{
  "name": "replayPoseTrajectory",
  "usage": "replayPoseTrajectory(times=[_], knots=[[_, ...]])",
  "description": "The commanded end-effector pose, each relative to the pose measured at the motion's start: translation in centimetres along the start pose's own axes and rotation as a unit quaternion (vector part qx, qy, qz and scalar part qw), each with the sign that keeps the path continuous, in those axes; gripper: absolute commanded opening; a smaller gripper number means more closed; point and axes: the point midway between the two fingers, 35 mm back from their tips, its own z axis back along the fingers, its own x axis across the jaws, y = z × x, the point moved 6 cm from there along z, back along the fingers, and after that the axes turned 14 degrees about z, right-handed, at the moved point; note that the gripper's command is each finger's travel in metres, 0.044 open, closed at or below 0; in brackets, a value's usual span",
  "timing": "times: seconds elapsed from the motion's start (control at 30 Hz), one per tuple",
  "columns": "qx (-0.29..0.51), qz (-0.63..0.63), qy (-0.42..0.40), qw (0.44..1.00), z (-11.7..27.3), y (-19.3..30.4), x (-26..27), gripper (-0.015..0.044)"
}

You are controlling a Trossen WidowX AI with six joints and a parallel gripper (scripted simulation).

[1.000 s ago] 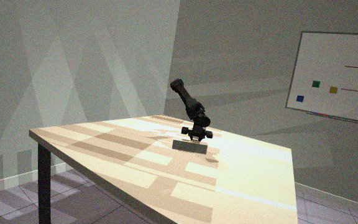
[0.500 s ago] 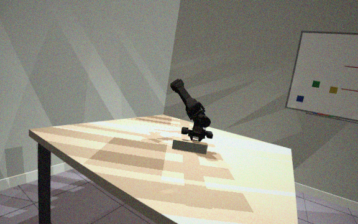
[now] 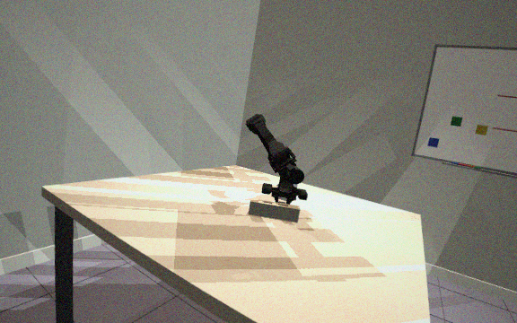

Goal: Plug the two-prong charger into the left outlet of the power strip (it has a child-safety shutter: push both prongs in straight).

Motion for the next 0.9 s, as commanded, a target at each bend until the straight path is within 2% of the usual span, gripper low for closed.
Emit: replayPoseTrajectory(times=[0.0,0.87], knots=[[-0.017,-0.012,0.000,1.000,0.35,-0.88,-0.32,0.0000],[-0.017,-0.012,0.000,1.000,0.16,-0.61,-0.27,0.0000]])
